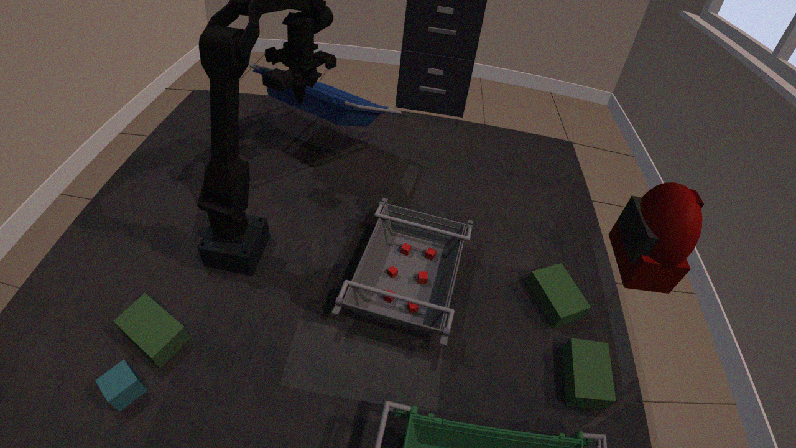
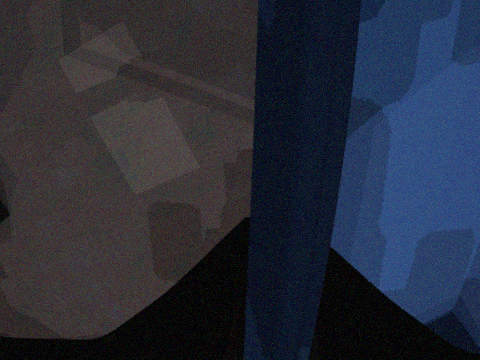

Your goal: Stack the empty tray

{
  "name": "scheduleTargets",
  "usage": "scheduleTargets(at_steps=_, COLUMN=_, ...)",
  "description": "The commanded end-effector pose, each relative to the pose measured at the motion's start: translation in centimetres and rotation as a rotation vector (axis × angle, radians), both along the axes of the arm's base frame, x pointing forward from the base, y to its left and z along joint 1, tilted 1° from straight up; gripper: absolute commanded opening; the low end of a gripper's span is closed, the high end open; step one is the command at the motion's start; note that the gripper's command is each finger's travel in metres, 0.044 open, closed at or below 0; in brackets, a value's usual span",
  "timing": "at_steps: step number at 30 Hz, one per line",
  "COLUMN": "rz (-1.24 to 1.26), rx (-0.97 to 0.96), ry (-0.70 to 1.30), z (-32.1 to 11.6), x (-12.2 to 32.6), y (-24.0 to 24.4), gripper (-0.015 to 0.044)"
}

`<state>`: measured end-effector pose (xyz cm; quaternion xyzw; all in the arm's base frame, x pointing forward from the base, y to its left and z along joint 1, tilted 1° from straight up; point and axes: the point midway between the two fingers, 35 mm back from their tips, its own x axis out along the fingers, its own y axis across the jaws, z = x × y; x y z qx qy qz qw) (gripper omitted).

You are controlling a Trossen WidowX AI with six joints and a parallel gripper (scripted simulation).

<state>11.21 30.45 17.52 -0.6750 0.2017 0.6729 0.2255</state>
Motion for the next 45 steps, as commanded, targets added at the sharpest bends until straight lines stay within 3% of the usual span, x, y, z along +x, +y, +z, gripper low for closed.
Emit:
scheduleTargets(at_steps=1, rz=-0.001, rx=0.018, ry=-0.009, z=0.5, x=0.1, y=0.2, gripper=0.0)
scheduleTargets(at_steps=7, rz=-0.008, rx=0.018, ry=-0.009, z=0.5, x=0.3, y=0.1, gripper=0.0)
scheduleTargets(at_steps=45, rz=-0.423, rx=0.015, ry=-0.005, z=0.3, x=12.4, y=-8.0, gripper=0.0)
